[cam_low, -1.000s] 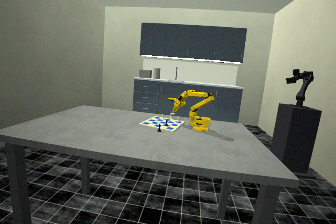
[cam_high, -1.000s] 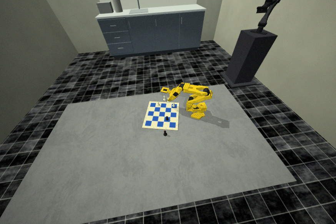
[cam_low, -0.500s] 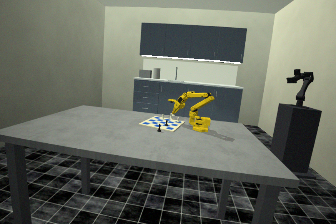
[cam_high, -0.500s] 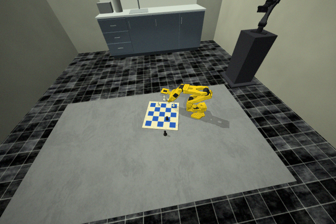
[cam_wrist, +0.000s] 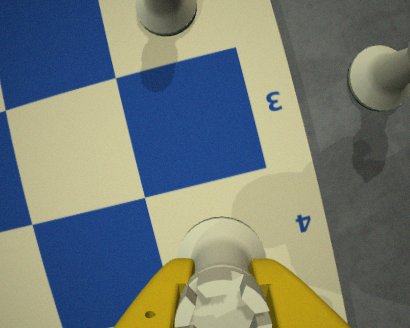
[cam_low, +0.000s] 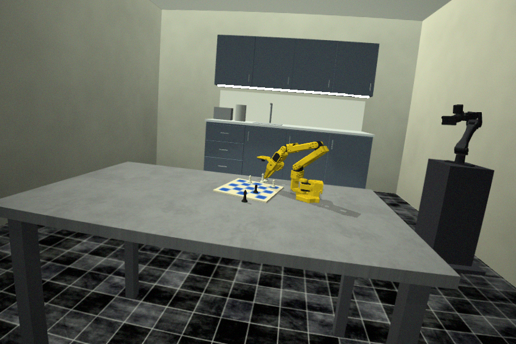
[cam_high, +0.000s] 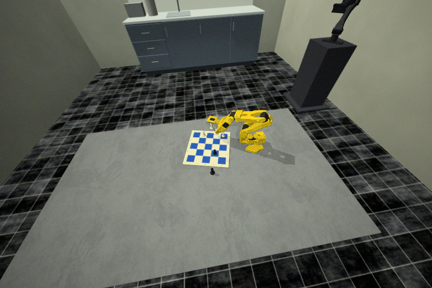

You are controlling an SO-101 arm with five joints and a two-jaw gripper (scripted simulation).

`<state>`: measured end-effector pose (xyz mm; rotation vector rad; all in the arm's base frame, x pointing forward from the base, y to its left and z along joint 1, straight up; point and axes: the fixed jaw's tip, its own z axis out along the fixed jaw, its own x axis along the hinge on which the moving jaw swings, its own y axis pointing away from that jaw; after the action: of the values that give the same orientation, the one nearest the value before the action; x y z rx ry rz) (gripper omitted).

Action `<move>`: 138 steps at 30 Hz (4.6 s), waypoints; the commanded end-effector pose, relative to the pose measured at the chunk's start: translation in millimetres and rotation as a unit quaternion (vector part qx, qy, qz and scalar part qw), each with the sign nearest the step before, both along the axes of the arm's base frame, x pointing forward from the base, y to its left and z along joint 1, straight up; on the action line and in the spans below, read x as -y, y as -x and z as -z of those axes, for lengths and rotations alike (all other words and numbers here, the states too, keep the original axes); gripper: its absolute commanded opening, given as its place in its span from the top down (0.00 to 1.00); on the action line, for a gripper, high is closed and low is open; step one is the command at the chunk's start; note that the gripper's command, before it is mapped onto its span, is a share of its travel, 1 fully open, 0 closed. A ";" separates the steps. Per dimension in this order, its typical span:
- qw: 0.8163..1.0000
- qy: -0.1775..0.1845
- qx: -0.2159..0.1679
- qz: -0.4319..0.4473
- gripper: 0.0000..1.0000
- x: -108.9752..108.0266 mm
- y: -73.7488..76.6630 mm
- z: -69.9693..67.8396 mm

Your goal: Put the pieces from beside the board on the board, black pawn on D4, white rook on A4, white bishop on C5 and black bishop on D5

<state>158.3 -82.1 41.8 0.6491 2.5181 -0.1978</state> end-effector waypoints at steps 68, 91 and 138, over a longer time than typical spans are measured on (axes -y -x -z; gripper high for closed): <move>1.000 -0.005 -0.004 0.000 1.00 -1.5 0.8 10.5; 1.000 -0.005 -0.004 0.000 1.00 -1.5 0.8 18.3; 1.000 -0.006 -0.004 -0.001 0.88 -3.6 3.0 23.2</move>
<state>157.2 -81.5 22.4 0.6484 2.5153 -0.1986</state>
